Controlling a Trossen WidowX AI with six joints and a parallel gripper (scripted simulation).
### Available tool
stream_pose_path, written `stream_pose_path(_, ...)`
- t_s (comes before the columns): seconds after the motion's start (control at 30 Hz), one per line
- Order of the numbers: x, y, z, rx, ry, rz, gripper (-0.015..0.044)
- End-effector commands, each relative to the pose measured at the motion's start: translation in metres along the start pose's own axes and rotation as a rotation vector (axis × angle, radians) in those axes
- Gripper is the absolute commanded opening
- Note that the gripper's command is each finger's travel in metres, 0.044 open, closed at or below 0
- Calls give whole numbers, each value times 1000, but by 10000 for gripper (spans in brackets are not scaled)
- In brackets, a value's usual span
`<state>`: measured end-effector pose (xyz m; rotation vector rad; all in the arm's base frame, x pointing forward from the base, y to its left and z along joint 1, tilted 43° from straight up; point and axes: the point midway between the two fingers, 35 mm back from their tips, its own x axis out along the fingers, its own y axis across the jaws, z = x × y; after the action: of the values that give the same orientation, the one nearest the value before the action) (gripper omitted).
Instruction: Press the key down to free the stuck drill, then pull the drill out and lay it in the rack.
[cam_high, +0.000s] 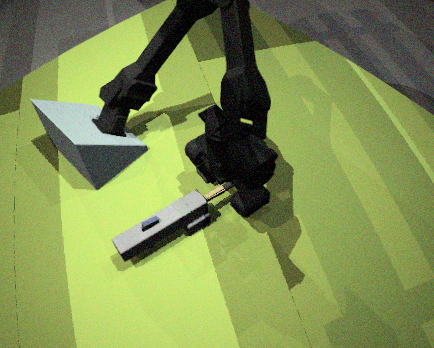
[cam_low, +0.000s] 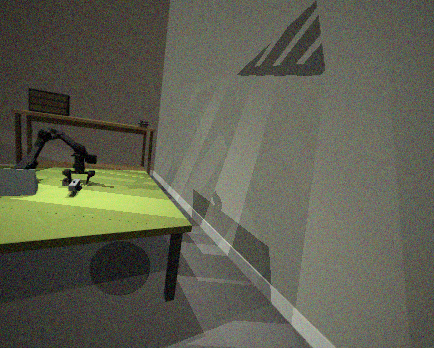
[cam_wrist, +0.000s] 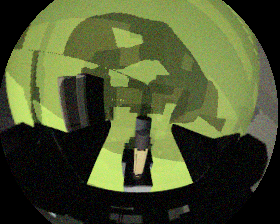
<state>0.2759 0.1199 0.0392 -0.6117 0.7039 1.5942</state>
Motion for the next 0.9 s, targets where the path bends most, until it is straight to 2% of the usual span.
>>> stream_pose_path(0.0, 1, 2, -3, 0, 6, 5, 440)
stream_pose_path(0.17, 1, 2, -3, 0, 6, 5, 440)
stream_pose_path(0.7, 0, 0, -1, 0, 0, -1, 20)
stream_pose_path(0.87, 0, 0, -1, 0, 0, -1, 0)
